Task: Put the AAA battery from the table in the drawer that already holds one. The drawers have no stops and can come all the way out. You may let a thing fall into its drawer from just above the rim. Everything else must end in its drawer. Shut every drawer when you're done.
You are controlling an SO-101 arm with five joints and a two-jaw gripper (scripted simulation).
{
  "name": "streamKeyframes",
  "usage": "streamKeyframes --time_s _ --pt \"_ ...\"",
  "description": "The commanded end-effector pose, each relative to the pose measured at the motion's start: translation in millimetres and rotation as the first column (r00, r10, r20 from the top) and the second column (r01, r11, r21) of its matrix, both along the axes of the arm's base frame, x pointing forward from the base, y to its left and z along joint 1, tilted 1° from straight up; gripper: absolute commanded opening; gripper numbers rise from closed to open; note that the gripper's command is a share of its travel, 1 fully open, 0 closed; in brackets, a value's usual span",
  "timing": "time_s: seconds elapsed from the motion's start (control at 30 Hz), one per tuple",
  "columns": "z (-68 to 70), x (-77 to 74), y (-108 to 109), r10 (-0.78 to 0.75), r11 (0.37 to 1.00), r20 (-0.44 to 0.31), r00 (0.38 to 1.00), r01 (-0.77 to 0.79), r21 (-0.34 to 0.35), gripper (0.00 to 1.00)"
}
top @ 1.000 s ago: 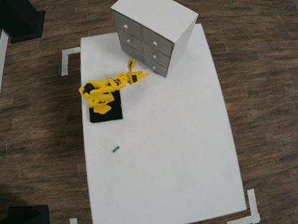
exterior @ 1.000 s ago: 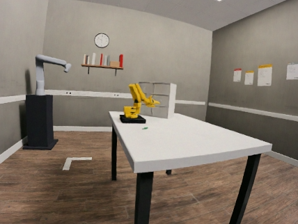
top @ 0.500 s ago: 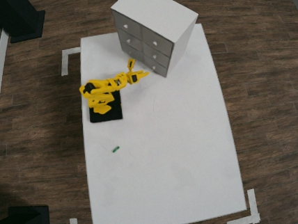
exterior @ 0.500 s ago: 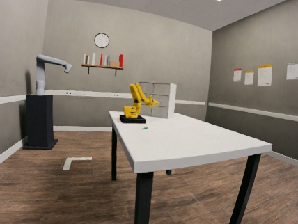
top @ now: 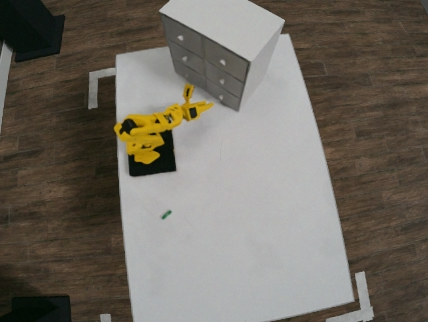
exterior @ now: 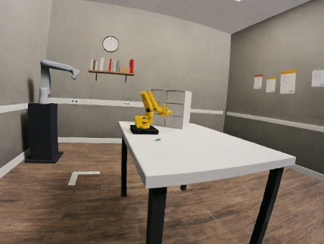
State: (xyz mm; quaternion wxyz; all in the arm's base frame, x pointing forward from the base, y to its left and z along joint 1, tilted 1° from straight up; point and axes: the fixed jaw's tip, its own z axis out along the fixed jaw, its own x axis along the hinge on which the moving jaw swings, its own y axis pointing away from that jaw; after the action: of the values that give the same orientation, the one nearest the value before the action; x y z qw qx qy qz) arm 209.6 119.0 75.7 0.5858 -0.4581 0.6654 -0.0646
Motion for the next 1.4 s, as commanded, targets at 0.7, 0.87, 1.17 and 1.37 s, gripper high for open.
streamKeyframes --time_s 0.7,0.87,1.17,1.37 --pt "-45.8 25.4 25.2 0.041 0.999 -0.017 0.999 -0.041 -0.022 0.21" --pt "-45.8 25.4 25.2 0.041 0.999 -0.017 0.999 -0.041 -0.022 0.21" --pt "-46.3 25.2 25.6 0.042 0.999 -0.017 0.999 -0.043 -0.022 0.21" --pt "-47.3 24.8 26.3 0.045 0.999 -0.017 0.999 -0.046 -0.022 0.21"
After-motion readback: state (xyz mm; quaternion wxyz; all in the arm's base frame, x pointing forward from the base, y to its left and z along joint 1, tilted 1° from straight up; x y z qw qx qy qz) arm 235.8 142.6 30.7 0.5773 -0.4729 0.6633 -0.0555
